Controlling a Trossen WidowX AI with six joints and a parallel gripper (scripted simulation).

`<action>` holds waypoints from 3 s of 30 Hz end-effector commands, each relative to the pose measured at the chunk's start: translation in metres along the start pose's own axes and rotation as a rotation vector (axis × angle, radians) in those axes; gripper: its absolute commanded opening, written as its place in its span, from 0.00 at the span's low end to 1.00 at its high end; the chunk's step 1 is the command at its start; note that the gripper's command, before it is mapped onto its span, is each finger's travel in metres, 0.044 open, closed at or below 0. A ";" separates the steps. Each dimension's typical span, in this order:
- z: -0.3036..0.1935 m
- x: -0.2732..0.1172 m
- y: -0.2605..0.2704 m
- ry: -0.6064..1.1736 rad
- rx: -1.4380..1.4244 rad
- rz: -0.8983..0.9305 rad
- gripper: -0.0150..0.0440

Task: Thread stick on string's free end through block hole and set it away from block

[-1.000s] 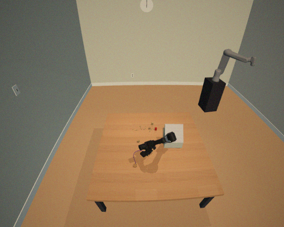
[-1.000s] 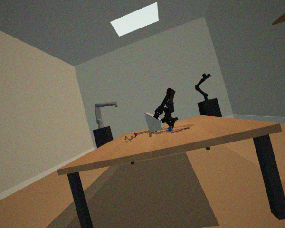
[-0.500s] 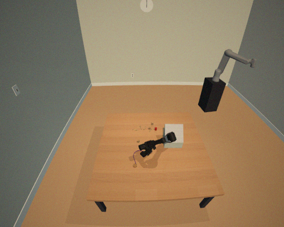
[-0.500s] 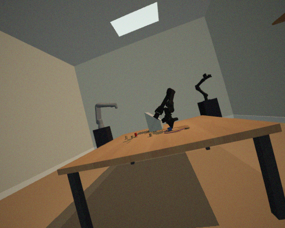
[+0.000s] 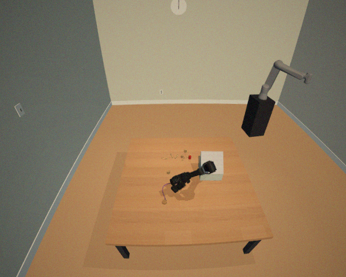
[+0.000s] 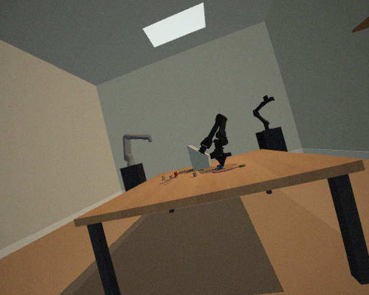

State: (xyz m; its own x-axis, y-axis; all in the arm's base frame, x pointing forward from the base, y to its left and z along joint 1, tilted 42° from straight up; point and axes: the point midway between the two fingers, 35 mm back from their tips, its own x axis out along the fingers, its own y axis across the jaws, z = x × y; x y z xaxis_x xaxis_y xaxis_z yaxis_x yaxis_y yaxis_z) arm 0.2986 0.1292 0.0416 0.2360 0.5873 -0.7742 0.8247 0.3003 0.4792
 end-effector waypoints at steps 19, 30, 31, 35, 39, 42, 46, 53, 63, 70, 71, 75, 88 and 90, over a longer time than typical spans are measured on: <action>-0.001 0.000 -0.002 -0.007 0.002 0.007 0.25; -0.002 0.000 -0.002 -0.007 0.003 0.009 0.25; -0.002 0.000 -0.002 -0.007 0.003 0.010 0.25; -0.002 0.000 -0.001 -0.005 -0.002 0.011 0.25; -0.007 -0.001 -0.002 -0.006 0.001 0.011 0.25; -0.011 -0.001 -0.003 -0.006 0.002 0.011 0.25; -0.016 -0.001 -0.004 -0.006 0.003 0.012 0.25; -0.026 -0.002 -0.005 -0.006 0.004 0.015 0.25; -0.040 -0.004 -0.005 -0.005 0.004 0.018 0.25; -0.049 -0.005 -0.005 -0.005 0.005 0.022 0.25; -0.051 -0.005 -0.005 -0.005 0.005 0.022 0.25; -0.056 -0.006 -0.005 -0.002 0.004 0.024 0.25; -0.073 -0.008 -0.003 -0.001 0.005 0.023 0.25; -0.075 -0.008 -0.001 -0.001 0.005 0.022 0.25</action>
State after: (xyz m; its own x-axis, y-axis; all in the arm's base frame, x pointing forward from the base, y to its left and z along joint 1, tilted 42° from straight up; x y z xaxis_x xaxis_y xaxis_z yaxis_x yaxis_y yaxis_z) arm 0.2567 0.1776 0.0735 0.2495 0.5919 -0.7664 0.8239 0.2862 0.4892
